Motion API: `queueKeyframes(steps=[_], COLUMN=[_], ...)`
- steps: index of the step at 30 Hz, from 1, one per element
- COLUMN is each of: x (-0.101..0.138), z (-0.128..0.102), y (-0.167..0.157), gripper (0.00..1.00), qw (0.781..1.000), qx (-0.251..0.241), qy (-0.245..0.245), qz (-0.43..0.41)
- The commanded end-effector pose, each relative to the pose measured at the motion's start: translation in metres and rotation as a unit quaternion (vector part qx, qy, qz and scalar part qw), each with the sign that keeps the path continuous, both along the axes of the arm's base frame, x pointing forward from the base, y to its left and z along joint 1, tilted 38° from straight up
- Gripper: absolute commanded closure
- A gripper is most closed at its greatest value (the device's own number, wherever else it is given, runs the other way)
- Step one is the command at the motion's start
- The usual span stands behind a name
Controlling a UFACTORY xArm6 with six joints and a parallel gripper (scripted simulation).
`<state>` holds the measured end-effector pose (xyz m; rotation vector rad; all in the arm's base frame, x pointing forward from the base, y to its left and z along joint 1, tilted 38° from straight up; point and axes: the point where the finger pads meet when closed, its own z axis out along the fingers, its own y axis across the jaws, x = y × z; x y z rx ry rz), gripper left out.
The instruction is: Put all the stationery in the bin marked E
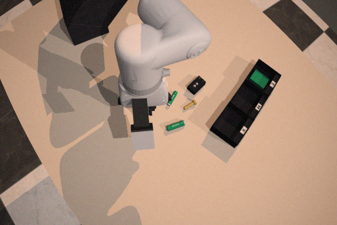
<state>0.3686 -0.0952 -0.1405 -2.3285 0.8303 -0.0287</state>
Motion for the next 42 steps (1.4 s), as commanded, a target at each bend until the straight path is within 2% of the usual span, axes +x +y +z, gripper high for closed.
queueKeyframes(steps=[1,26,28,42], x=[0.005,0.052,0.052,0.081], z=[0.008,0.093,0.093,0.146], y=[0.008,0.105,0.105,0.165], gripper=[1.0,1.0,1.0,1.0], qw=[1.0,1.0,1.0,1.0], qx=[-0.001,-0.001,-0.001,0.0], qy=[-0.001,-0.001,-0.001,-0.001], qz=[-0.001,-0.001,-0.001,-0.001])
